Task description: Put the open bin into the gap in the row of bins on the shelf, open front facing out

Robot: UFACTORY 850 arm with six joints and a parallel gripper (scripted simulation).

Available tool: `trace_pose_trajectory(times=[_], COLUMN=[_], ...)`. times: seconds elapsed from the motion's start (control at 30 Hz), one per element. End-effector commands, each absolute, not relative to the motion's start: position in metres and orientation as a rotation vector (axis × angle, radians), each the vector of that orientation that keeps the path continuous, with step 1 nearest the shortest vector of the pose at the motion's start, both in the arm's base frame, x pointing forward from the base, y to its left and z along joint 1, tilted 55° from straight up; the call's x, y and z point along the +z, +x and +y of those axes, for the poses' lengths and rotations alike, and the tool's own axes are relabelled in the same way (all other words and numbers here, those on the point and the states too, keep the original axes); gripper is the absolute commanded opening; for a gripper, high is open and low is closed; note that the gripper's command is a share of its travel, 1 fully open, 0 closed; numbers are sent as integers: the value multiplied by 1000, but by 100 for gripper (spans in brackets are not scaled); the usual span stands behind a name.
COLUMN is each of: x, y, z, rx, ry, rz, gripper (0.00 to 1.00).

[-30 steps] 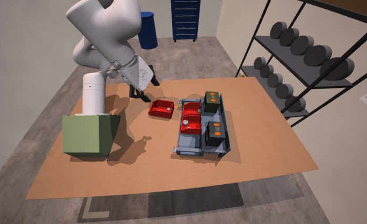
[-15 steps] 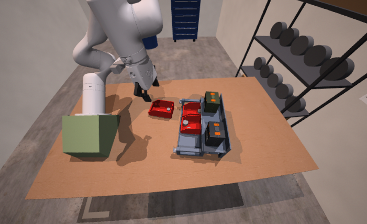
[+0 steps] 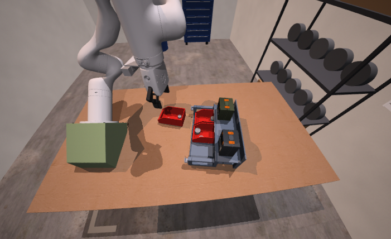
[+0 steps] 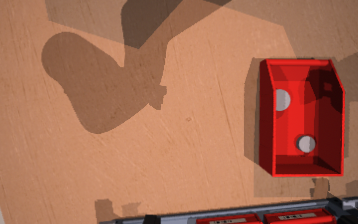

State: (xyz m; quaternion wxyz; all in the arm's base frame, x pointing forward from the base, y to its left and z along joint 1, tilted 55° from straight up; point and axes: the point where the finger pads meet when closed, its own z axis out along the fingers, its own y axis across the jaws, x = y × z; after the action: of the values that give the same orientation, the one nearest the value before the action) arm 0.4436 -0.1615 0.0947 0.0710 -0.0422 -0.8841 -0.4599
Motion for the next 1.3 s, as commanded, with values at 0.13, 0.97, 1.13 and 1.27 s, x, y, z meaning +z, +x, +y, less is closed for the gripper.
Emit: trace_pose_trajectory(times=[0.13, 0.97, 1.13, 1.27], x=[95, 177, 177, 177], y=[444, 435, 435, 435], z=[-162, -107, -107, -107], rx=[-1374, -1375, -1375, -1375], ry=[-107, -107, -107, -107], rz=[-2652, -2652, -2652, -2652], gripper=[100, 100, 100, 100])
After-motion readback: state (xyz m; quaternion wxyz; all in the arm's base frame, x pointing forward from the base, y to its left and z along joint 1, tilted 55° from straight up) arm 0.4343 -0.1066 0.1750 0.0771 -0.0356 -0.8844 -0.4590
